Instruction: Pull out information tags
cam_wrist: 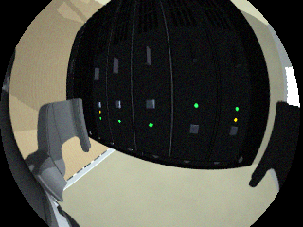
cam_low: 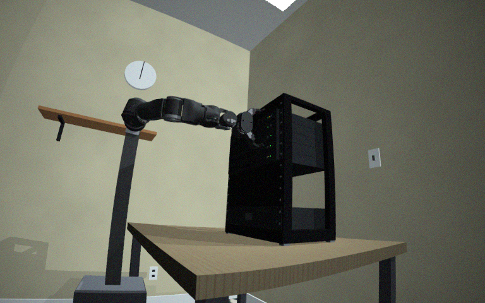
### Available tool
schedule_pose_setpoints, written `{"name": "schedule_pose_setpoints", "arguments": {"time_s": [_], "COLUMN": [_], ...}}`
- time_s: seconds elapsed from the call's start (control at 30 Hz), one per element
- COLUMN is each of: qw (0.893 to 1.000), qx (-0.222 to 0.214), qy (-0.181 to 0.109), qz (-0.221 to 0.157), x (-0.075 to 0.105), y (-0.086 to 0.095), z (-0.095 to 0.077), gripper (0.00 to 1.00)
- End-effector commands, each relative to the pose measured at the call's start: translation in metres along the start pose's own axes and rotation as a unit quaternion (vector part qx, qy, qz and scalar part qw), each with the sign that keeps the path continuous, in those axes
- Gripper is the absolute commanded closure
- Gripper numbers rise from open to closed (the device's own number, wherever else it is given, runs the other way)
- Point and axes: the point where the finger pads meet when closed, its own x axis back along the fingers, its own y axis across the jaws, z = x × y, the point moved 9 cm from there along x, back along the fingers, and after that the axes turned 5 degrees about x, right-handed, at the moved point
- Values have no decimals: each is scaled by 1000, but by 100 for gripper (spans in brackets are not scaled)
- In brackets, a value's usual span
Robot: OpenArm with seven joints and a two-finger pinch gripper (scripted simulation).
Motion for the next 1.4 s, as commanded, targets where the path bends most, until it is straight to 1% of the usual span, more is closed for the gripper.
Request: {"name": "schedule_pose_setpoints", "arguments": {"time_s": [0.0,0.53,0.6,0.67,0.73,0.8,0.87,1.37], "qw": [1000,1000,1000,1000,1000,1000,1000,1000], "qx": [-1,-1,-1,-1,-1,-1,-1,-1], "qy": [0,0,0,-1,-1,0,0,0], "qz": [2,2,2,-1,-1,2,2,2], "x": [0,0,0,0,0,0,0,0], "y": [0,1,8,26,26,38,45,46], "z": [0,0,0,-2,-2,-4,-4,-4], "gripper": [0,0,0,0,0,0,0,0]}}
